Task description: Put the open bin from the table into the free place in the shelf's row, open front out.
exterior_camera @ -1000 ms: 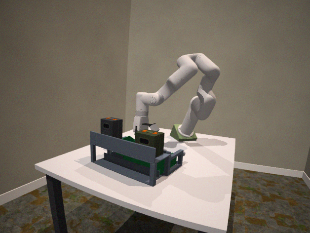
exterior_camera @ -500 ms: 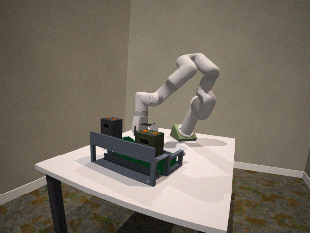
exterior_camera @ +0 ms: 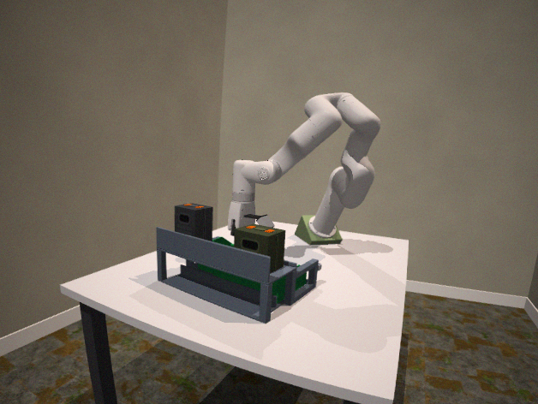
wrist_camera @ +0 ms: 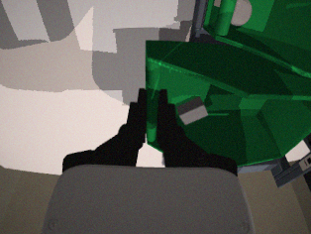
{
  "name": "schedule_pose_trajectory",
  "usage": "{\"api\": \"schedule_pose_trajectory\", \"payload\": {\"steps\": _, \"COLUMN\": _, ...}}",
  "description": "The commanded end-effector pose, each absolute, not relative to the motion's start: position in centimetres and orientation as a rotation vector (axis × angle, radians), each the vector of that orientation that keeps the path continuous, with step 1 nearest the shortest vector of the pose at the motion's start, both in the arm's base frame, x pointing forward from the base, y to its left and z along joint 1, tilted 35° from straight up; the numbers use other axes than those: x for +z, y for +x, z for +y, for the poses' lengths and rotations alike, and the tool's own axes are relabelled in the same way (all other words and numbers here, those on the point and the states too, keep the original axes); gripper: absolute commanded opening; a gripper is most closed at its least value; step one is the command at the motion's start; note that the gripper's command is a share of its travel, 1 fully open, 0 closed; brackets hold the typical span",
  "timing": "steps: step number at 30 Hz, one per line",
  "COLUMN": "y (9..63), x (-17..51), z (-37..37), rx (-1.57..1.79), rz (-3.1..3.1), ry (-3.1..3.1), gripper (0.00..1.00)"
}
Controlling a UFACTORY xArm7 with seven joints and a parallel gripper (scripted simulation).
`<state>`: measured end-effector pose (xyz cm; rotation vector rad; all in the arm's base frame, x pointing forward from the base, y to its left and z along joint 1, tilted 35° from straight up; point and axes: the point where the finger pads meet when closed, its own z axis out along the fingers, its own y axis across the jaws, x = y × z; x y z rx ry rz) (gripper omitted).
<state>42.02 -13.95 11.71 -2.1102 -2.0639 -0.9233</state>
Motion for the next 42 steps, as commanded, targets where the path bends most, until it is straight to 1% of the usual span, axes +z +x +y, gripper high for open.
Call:
{"api": "schedule_pose_trajectory", "payload": {"steps": 1, "y": 42.6, "x": 12.0, "z": -14.2, "rx": -0.925, "rz": -2.065, "ry": -2.115, "gripper": 0.00}}
{"api": "schedule_pose_trajectory", "payload": {"steps": 42, "y": 44.4, "x": 12.8, "z": -14.4, "rx": -0.925, "rz": -2.065, "ry": -2.116, "gripper": 0.00}}
